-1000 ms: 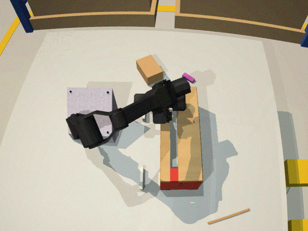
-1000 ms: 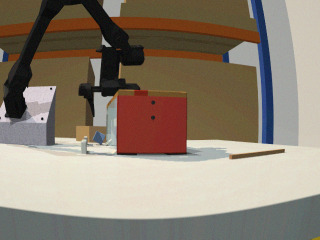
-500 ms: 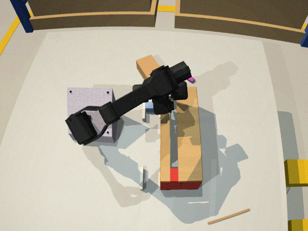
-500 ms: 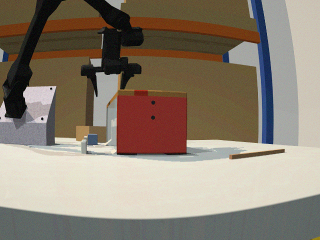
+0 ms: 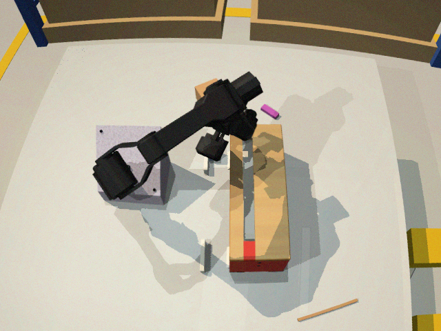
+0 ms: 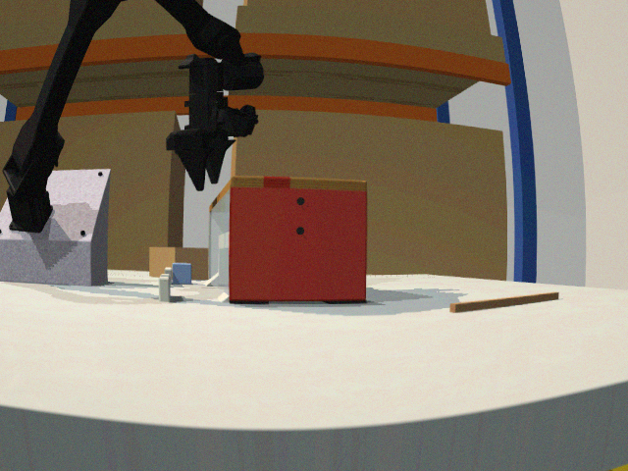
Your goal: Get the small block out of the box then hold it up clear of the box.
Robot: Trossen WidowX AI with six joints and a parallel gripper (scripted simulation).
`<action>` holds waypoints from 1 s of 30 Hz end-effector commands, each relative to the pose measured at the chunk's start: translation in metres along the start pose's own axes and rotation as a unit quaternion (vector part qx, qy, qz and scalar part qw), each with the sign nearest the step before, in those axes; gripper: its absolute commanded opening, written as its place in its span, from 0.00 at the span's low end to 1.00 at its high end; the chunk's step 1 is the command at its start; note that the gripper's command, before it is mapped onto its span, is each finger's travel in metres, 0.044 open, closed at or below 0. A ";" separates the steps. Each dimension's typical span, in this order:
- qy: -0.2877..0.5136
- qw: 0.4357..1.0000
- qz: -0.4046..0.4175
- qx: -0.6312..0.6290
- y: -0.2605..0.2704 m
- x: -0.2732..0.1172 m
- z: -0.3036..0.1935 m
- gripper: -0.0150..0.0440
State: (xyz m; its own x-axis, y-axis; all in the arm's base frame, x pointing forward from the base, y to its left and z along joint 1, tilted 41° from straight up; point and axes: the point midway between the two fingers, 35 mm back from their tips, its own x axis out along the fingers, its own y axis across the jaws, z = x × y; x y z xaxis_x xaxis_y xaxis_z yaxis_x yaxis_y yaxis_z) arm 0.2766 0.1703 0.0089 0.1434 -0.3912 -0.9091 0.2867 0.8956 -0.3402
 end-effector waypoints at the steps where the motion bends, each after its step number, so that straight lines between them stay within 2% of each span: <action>1: -0.030 0.923 -0.036 -0.383 0.002 0.004 -0.011 0.74; 5: -0.036 0.820 -0.060 -0.568 0.004 0.004 -0.017 0.74; 14: -0.030 0.596 -0.103 -0.796 0.008 0.003 -0.026 0.74; 22: -0.007 0.350 -0.138 -0.927 0.010 0.002 -0.033 0.74; 30: 0.032 0.075 -0.167 -0.983 0.012 0.001 -0.041 0.74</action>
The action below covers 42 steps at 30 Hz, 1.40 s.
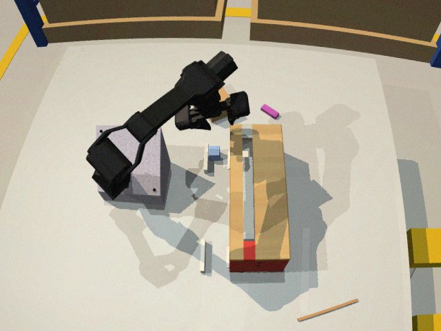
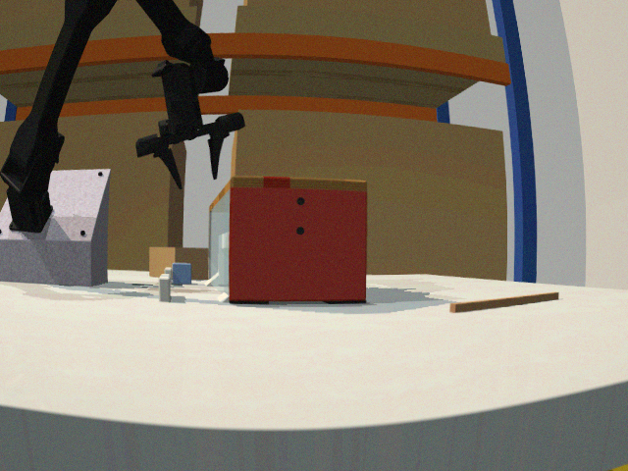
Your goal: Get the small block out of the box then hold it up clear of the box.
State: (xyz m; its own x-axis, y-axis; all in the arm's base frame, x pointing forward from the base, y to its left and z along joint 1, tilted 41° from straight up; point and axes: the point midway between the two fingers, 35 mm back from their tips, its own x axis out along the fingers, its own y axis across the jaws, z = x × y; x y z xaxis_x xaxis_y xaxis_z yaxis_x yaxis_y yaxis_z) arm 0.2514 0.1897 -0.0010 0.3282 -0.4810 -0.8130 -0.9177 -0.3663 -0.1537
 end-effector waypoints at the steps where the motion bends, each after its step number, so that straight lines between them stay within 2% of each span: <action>1: 0.058 0.894 -0.019 -0.445 0.010 0.001 0.005 0.74; 10: 0.091 0.725 -0.009 -0.683 0.014 -0.003 0.010 0.74; 27: 0.091 0.722 -0.009 -0.686 0.015 0.000 0.010 0.74; 34: 0.092 0.722 -0.009 -0.686 0.042 0.085 0.005 0.74; 42: 0.092 0.722 -0.009 -0.686 0.043 0.091 0.004 0.74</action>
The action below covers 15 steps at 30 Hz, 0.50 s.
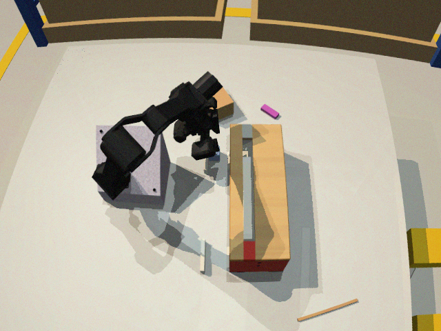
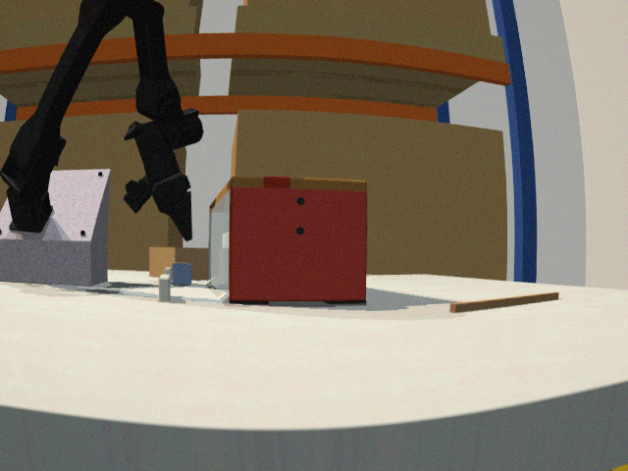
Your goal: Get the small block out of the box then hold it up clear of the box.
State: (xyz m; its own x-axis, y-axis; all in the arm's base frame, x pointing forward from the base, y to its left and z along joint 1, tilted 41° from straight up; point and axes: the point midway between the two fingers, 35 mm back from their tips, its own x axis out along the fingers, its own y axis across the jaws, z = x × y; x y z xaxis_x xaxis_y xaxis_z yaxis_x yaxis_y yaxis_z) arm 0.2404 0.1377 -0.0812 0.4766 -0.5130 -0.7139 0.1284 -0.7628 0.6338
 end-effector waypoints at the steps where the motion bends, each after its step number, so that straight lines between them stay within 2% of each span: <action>1: 0.000 1.000 0.004 -0.003 0.002 0.006 0.003 0.74; 15: 0.000 1.000 0.003 -0.003 0.002 0.028 0.011 0.74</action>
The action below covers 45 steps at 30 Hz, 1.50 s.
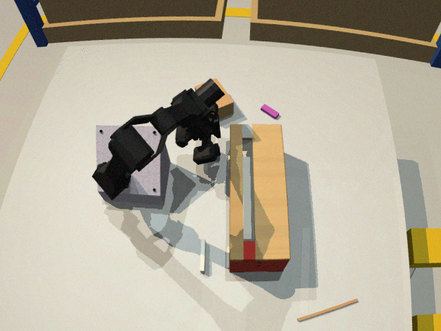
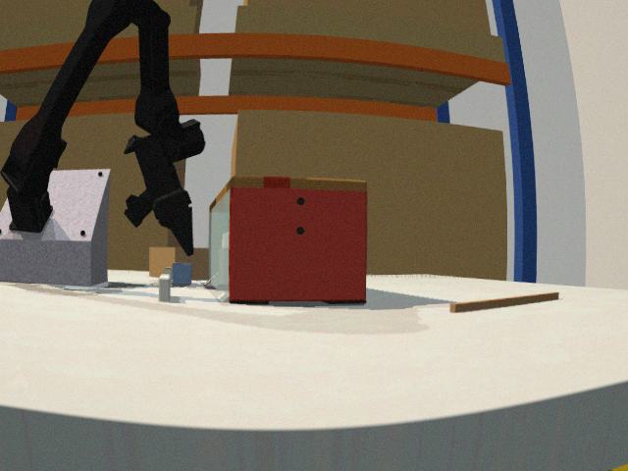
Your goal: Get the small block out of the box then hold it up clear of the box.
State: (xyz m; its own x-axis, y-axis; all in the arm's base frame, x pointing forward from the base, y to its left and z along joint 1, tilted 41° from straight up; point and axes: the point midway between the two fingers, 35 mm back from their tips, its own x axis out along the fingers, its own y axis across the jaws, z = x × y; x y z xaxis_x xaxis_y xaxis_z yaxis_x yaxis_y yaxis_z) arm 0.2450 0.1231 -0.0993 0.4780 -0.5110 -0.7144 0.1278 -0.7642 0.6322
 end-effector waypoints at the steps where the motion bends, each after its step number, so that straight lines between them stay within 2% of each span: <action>1: -0.001 1.000 0.004 -0.004 0.002 0.007 0.004 0.74; 22: -0.001 1.000 0.006 -0.004 0.006 0.034 0.017 0.74; 29: -0.001 1.000 0.006 -0.004 0.006 0.034 0.017 0.43; 32: -0.001 1.000 0.006 -0.004 0.006 0.034 0.017 0.39; 35: -0.001 1.000 0.005 -0.004 0.005 0.028 0.014 0.26; 45: -0.002 1.000 0.003 -0.002 0.003 -0.020 -0.007 0.25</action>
State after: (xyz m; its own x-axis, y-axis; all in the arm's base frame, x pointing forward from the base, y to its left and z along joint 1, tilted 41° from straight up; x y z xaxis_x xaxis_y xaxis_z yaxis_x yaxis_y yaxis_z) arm 0.2445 0.1258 -0.0908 0.4798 -0.5190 -0.7074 0.1311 -0.7548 0.6427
